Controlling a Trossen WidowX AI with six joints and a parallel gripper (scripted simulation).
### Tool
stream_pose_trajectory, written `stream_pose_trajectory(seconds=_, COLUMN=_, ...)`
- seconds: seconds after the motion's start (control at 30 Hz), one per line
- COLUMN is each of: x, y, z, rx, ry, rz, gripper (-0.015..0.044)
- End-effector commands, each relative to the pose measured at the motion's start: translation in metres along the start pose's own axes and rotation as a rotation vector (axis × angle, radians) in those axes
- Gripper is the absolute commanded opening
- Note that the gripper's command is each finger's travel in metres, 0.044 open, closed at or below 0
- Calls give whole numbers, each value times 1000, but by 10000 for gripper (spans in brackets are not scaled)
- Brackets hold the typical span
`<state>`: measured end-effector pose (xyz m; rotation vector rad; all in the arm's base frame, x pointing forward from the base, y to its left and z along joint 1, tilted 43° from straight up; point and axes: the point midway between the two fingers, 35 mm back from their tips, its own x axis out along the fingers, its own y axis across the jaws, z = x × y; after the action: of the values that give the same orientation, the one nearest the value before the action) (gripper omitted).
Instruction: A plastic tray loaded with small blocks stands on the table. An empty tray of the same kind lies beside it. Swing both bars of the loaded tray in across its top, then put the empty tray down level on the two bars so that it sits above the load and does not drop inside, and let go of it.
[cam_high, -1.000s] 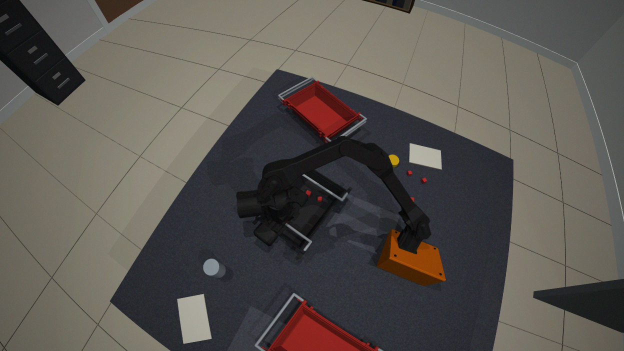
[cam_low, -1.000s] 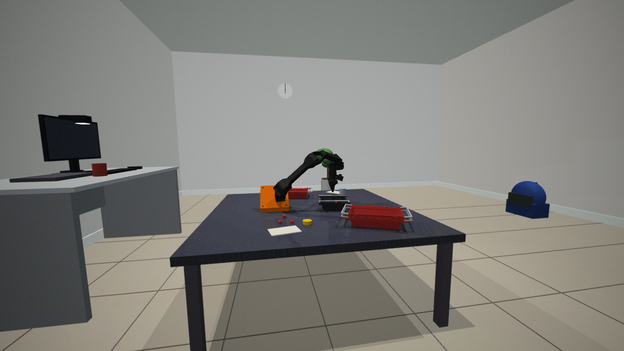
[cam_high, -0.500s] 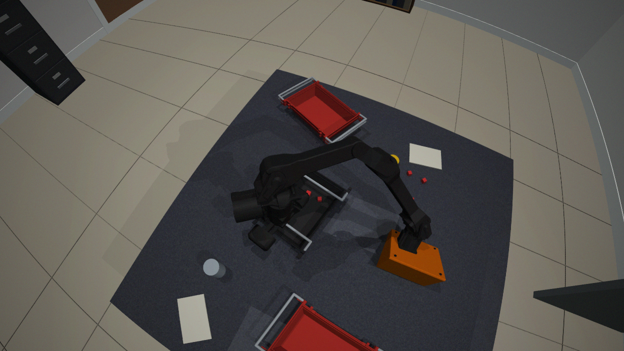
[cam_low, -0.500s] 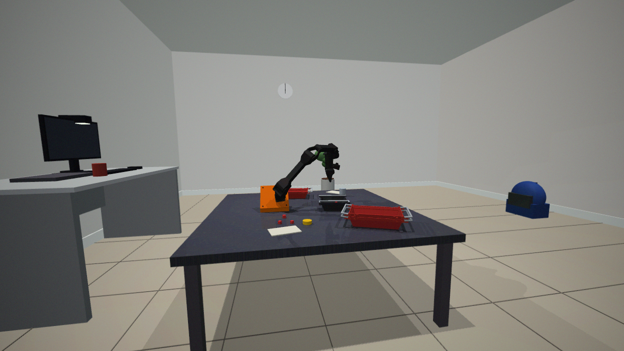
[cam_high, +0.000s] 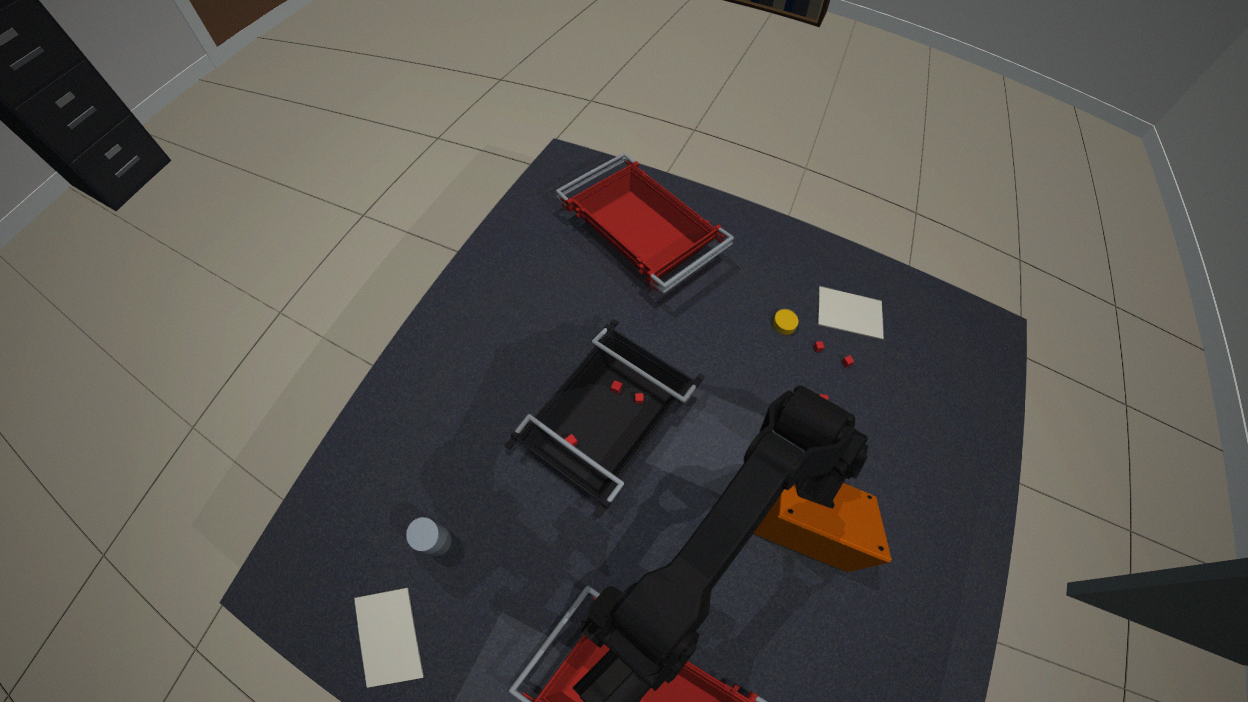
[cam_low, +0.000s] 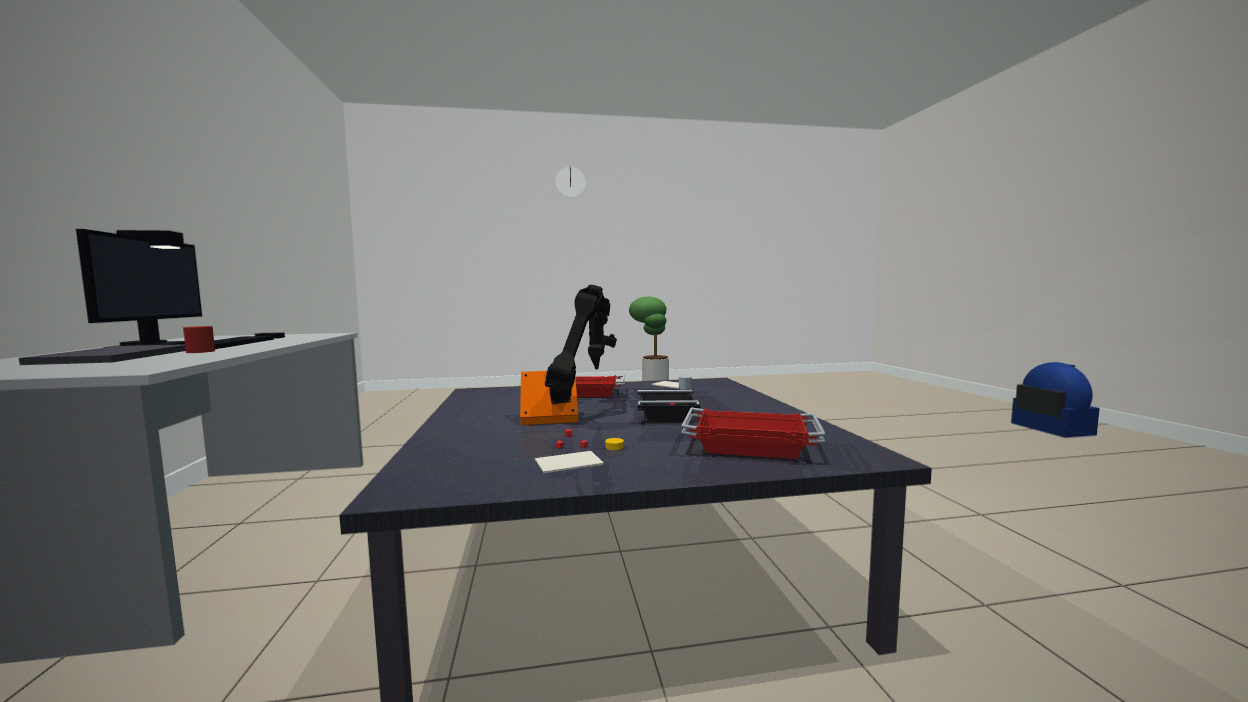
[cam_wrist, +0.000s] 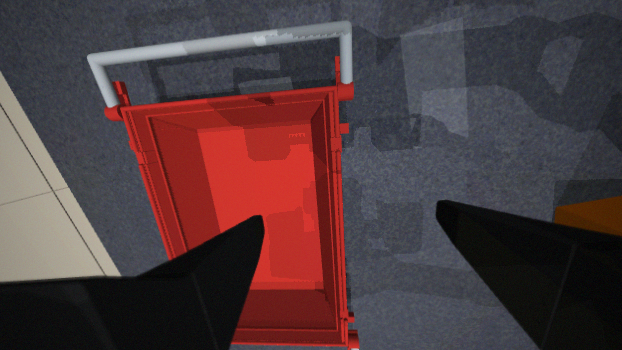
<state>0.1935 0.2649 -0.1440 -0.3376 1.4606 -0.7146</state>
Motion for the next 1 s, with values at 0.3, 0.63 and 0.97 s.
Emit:
stream_pose_trajectory(seconds=0.3, x=34, y=2, z=-64, rx=13, ry=11, rz=-53, gripper=440)
stream_pose_trajectory(seconds=0.63, x=82, y=1, z=-63, rx=14, ry=10, rz=-53, gripper=440)
stream_pose_trajectory(seconds=0.97, x=116, y=-3, z=-64, rx=14, ry=10, rz=-54, gripper=440)
